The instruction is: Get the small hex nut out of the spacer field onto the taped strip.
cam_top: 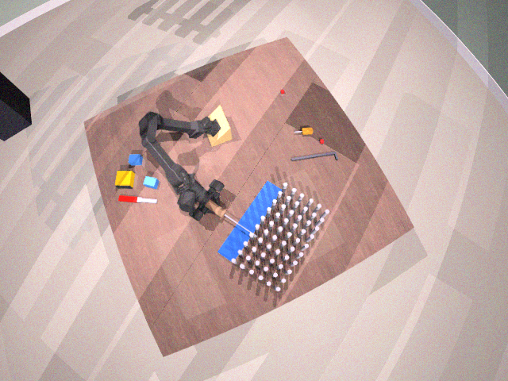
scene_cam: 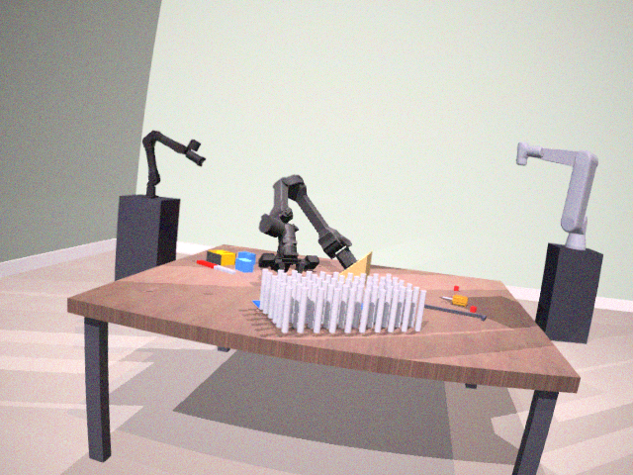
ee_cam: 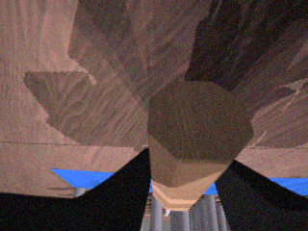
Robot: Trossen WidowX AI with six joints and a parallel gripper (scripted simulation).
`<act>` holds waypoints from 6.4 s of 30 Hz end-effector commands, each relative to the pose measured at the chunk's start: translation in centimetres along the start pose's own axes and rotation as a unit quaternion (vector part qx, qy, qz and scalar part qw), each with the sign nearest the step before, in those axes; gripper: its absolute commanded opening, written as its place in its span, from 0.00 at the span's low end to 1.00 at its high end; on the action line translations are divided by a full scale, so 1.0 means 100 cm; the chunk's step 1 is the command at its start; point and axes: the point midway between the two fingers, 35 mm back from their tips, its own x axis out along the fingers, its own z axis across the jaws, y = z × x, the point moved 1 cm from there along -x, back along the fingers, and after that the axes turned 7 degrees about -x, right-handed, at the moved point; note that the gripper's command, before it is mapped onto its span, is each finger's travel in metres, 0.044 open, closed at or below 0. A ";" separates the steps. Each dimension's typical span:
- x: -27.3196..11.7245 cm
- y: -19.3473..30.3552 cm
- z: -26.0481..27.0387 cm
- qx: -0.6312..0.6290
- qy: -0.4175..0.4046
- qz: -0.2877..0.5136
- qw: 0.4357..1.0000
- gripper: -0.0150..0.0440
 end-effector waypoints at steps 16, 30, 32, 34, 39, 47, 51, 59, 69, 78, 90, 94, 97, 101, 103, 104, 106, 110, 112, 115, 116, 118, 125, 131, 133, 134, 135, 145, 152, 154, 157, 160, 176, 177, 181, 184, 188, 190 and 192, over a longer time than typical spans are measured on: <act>-0.009 -0.010 -0.002 -0.003 0.000 0.004 1.000 0.25; -0.014 -0.018 -0.003 -0.003 0.000 0.004 1.000 0.25; -0.014 -0.019 -0.003 -0.003 0.000 0.004 1.000 0.25; -0.014 -0.019 -0.003 -0.003 0.000 0.004 1.000 0.25; -0.020 -0.022 -0.002 -0.003 0.000 0.004 1.000 0.25; -0.046 -0.041 -0.003 -0.002 -0.001 0.003 1.000 0.25; -0.055 -0.052 -0.007 -0.005 0.001 0.003 1.000 0.25; -0.074 -0.032 0.000 -0.003 0.004 0.003 1.000 0.25; -0.115 0.001 0.009 0.000 0.005 0.003 1.000 0.25; -0.155 0.025 0.010 0.000 0.002 0.004 1.000 0.25; -0.135 0.051 -0.002 -0.178 0.021 0.021 0.984 0.25; -0.132 0.064 -0.007 -0.243 0.026 0.027 0.969 0.25; -0.130 0.073 -0.012 -0.291 0.030 0.032 0.956 0.25; -0.128 0.087 -0.022 -0.338 0.030 0.038 0.940 0.25; -0.127 0.093 -0.026 -0.356 0.030 0.040 0.933 0.25; -0.127 0.095 -0.027 -0.366 0.030 0.041 0.929 0.25; -0.127 0.099 -0.029 -0.384 0.031 0.043 0.922 0.25; -0.126 0.108 -0.035 -0.427 0.032 0.048 0.902 0.25; -0.125 0.115 -0.039 -0.457 0.032 0.052 0.887 0.25; -0.124 0.124 -0.046 -0.501 0.033 0.057 0.863 0.25; -0.124 0.127 -0.048 -0.515 0.033 0.059 0.855 0.25; -0.123 0.133 -0.052 -0.543 0.034 0.063 0.837 0.25; -0.121 0.153 -0.067 -0.639 0.032 0.074 0.765 0.25; -0.120 0.170 -0.081 -0.714 0.029 0.083 0.695 0.25; -0.120 0.175 -0.086 -0.737 0.028 0.086 0.669 0.25; -0.120 0.178 -0.089 -0.749 0.027 0.087 0.657 0.25; -0.119 0.181 -0.091 -0.760 0.026 0.089 0.644 0.25; -0.121 0.200 -0.120 -0.837 0.023 0.102 0.537 0.25; -0.121 0.214 -0.138 -0.890 0.016 0.109 0.443 0.25; -0.121 0.219 -0.144 -0.904 0.013 0.110 0.412 0.25; -0.121 0.225 -0.154 -0.924 0.009 0.113 0.364 0.25; -0.121 0.231 -0.164 -0.942 0.004 0.115 0.316 0.25; -0.125 0.260 -0.220 -0.991 -0.025 0.120 0.046 0.25; -0.125 0.262 -0.224 -0.992 -0.026 0.120 0.028 0.25; -0.125 0.268 -0.241 -0.991 -0.035 0.119 -0.039 0.25; -0.125 0.272 -0.254 -0.988 -0.041 0.118 -0.090 0.25; -0.125 0.276 -0.272 -0.980 -0.050 0.115 -0.157 0.25; -0.126 0.278 -0.280 -0.974 -0.053 0.114 -0.190 0.25; -0.126 0.279 -0.288 -0.966 -0.056 0.113 -0.224 0.25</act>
